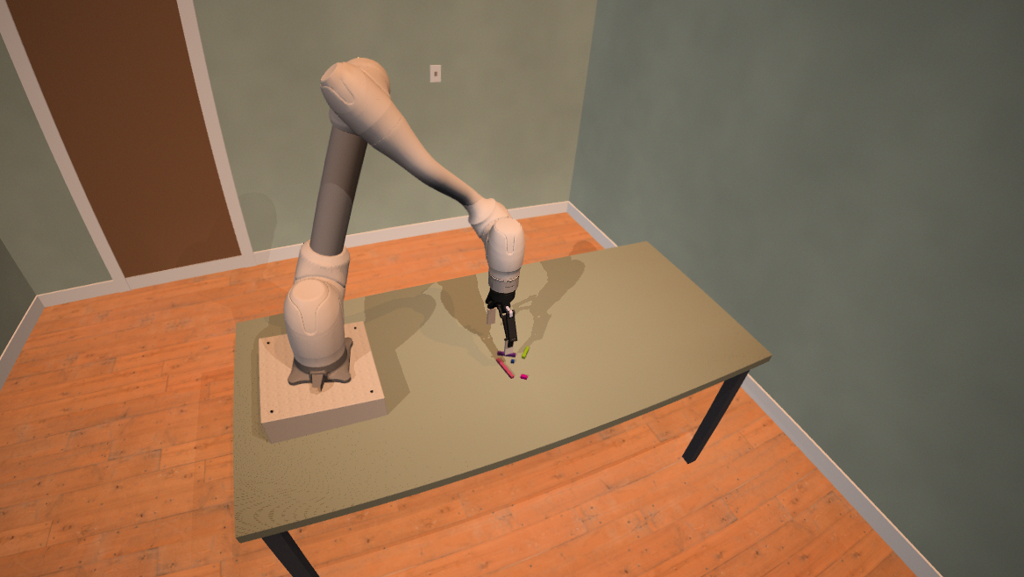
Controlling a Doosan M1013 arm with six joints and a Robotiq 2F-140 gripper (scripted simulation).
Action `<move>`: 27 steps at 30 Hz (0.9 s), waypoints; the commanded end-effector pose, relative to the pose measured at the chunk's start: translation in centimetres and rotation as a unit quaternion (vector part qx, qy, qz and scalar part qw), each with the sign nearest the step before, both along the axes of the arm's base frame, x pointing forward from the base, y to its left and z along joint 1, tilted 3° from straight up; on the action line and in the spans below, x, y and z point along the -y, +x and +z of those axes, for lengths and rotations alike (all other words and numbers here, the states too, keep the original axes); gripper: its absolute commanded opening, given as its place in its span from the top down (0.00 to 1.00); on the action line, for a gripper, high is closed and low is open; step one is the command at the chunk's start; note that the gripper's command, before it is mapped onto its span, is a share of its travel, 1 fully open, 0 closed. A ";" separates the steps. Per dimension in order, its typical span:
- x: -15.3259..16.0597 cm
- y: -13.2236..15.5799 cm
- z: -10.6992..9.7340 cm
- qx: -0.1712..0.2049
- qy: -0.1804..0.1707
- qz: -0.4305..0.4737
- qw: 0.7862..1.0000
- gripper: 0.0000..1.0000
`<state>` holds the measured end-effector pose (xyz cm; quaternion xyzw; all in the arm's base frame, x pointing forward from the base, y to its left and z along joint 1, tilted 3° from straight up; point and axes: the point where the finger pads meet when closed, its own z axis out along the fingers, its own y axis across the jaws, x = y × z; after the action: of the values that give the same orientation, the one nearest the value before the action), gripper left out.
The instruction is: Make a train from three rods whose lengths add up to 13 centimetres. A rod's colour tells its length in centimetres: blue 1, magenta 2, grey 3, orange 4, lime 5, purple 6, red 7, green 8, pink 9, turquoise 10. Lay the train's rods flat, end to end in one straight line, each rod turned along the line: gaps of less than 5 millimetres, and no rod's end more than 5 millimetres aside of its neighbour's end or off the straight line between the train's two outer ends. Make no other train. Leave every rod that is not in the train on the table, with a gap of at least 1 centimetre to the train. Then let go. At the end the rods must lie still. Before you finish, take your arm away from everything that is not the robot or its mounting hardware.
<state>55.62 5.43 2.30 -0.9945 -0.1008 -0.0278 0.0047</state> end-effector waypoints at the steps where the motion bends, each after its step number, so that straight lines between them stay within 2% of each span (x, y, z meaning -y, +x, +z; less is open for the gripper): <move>1: 0.0 0.0 0.0 0.000 0.000 0.000 1.000 0.00; 15: -0.1 0.1 0.0 0.000 -0.001 0.016 1.000 0.00; 19: -0.6 0.5 0.2 0.001 -0.004 0.080 0.997 0.00; 21: -0.6 0.5 0.2 0.001 -0.004 0.080 0.997 0.00; 27: -1.5 1.2 0.4 0.003 -0.011 0.200 0.980 0.00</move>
<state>56.46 6.47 2.60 -0.9720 -0.2335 -0.0277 -0.0041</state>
